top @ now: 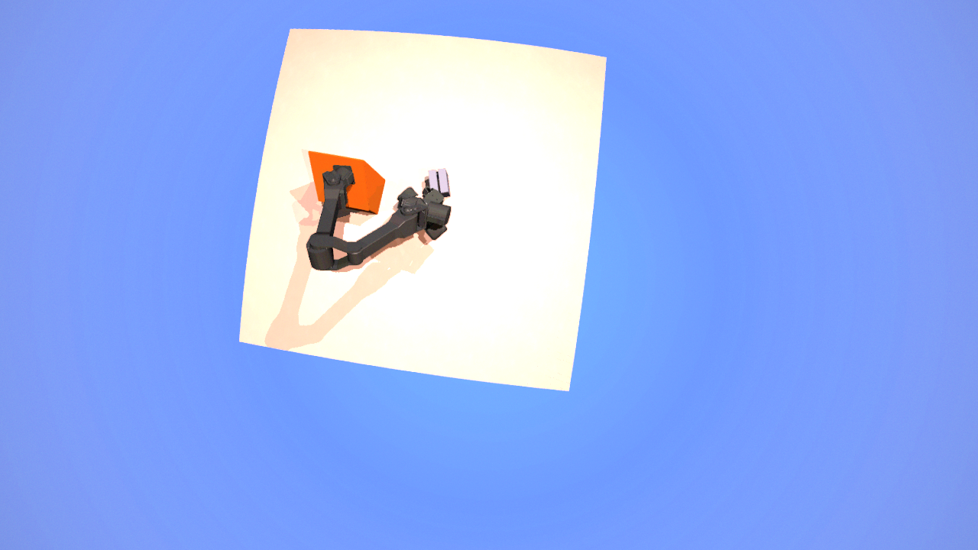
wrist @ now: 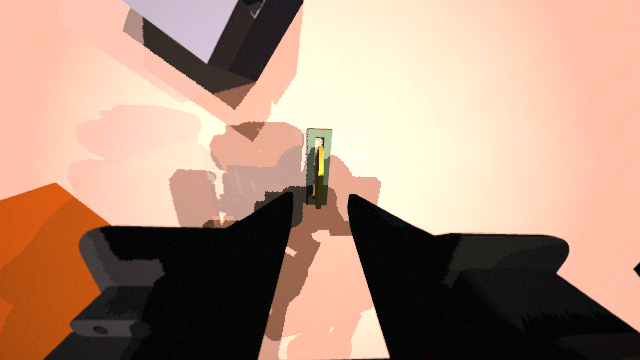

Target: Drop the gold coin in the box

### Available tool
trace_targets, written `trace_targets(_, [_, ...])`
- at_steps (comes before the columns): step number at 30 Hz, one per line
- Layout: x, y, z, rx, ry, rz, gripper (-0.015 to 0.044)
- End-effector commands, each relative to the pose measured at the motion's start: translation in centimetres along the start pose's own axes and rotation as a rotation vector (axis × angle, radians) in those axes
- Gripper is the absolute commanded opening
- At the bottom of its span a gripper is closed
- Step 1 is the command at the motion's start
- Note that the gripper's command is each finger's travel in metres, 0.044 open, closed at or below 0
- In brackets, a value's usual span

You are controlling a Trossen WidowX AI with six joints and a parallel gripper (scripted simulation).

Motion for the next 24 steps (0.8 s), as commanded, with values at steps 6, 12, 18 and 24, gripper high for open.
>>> trace_targets(6, [0.0,0.1,1.5,0.002,-0.001,-0.007,0.0161])
trace_targets(12, [0.0,0.1,2.4,0.002,-0.001,-0.007,0.0161])
trace_targets(18, [0.0,0.1,3.4,0.003,-0.002,-0.007,0.0161])
trace_targets(24, [0.0,0.0,4.3,0.004,-0.002,-0.007,0.0161])
Point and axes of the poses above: the point midway between the two fingers, 35 mm back from their tips, its own z axis out along the fingers, its own x axis across the jaws, y = z × x, the point moved 5 cm from there along -z, back along the fingers, and after that the axes turned 12 degrees about z, right-handed, at the moved point
